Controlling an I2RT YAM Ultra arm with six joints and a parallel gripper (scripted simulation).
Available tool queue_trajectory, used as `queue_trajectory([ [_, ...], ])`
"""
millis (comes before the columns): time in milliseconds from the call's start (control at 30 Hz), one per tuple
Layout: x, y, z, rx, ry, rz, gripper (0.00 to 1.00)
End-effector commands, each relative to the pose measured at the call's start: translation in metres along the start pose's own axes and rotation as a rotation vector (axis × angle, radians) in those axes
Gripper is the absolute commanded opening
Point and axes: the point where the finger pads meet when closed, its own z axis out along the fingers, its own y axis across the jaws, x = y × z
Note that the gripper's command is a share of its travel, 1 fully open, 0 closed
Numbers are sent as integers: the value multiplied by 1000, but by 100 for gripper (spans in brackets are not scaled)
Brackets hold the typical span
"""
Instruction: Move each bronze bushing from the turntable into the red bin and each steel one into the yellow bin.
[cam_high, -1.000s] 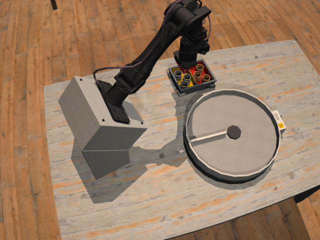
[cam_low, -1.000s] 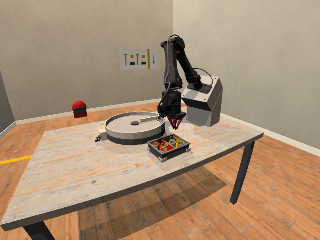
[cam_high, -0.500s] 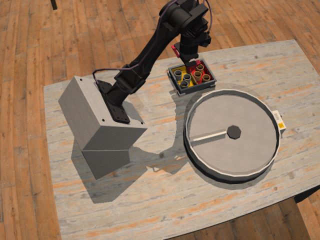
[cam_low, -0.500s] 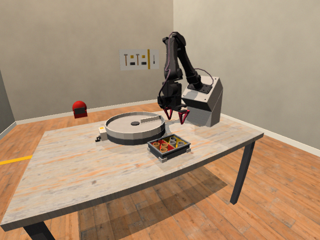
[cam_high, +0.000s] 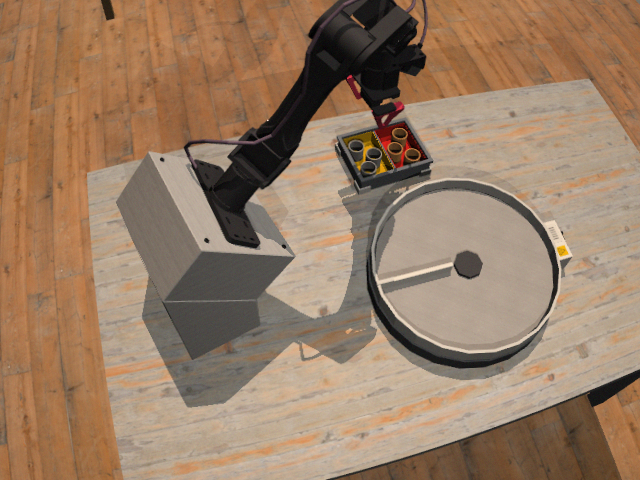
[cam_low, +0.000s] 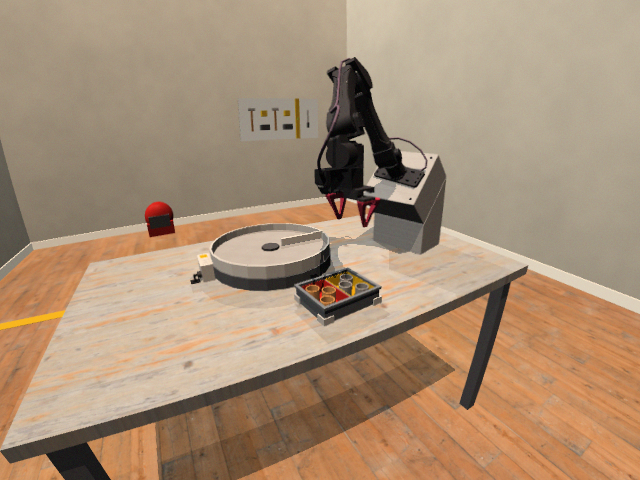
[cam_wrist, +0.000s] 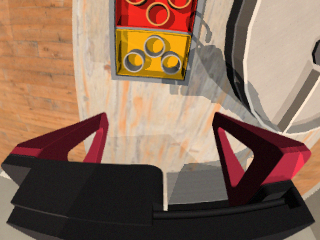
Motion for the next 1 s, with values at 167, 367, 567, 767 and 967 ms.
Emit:
queue_trajectory([
  [167, -11, 3, -13, -12, -41, 10, 100],
  [367, -11, 3, -13, -12, -41, 10, 100],
  [567, -11, 3, -13, -12, -41, 10, 100],
  [767, -11, 3, -13, -12, -41, 10, 100],
  [967, -11, 3, -13, -12, -41, 10, 100],
])
